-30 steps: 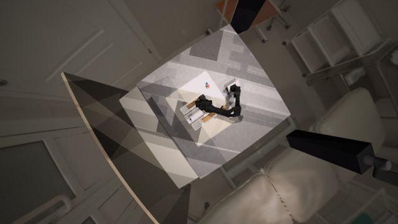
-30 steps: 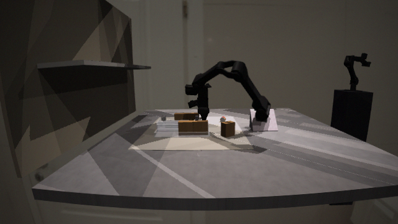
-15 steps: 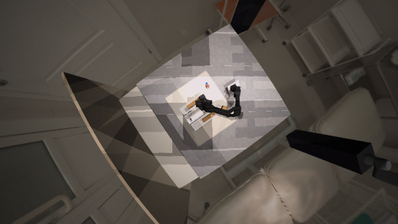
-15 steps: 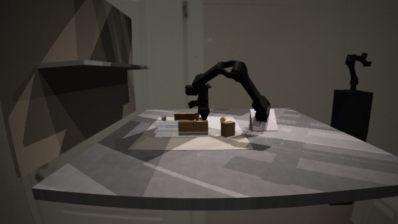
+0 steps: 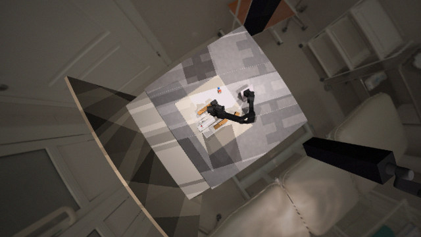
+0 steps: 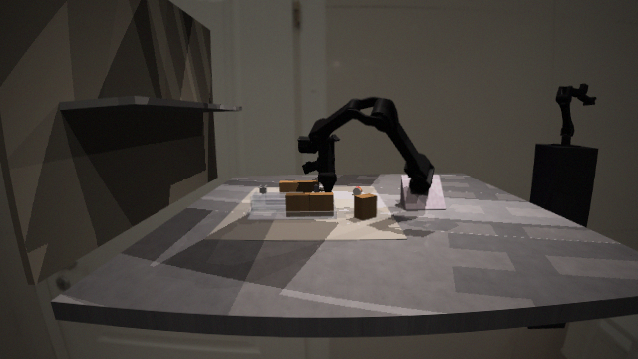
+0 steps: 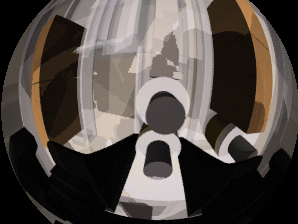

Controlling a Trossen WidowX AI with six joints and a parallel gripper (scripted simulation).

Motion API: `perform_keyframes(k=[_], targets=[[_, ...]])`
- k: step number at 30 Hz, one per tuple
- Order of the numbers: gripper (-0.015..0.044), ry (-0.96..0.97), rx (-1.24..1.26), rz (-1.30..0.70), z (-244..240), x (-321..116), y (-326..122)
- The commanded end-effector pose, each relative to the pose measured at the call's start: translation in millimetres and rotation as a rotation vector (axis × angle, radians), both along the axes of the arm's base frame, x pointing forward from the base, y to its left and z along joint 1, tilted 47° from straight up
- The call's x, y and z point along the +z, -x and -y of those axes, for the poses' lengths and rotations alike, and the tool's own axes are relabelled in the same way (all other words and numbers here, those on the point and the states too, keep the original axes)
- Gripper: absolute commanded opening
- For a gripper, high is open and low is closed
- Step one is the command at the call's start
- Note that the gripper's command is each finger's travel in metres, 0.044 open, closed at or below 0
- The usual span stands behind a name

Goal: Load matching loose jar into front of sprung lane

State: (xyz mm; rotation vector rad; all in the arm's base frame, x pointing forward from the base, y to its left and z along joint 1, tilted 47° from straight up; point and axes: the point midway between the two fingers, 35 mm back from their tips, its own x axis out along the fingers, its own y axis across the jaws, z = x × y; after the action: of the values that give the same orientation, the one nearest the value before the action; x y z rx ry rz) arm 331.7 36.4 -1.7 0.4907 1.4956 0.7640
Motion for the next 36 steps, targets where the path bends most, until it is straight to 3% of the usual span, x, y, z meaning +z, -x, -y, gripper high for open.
perform_keyframes(k=[1, 20, 31, 36], targets=[[0.0000, -0.005, 0.000, 0.011, -1.1, 0.8, -1.3], [0.0000, -0.005, 0.000, 0.011, 0.4, -0.3, 2.2], [0.0280, -0.005, 0.000, 0.011, 0.2, -0.5, 1.8], [0.0280, -0.005, 0.000, 0.011, 3.7, 2.8, 1.3]])
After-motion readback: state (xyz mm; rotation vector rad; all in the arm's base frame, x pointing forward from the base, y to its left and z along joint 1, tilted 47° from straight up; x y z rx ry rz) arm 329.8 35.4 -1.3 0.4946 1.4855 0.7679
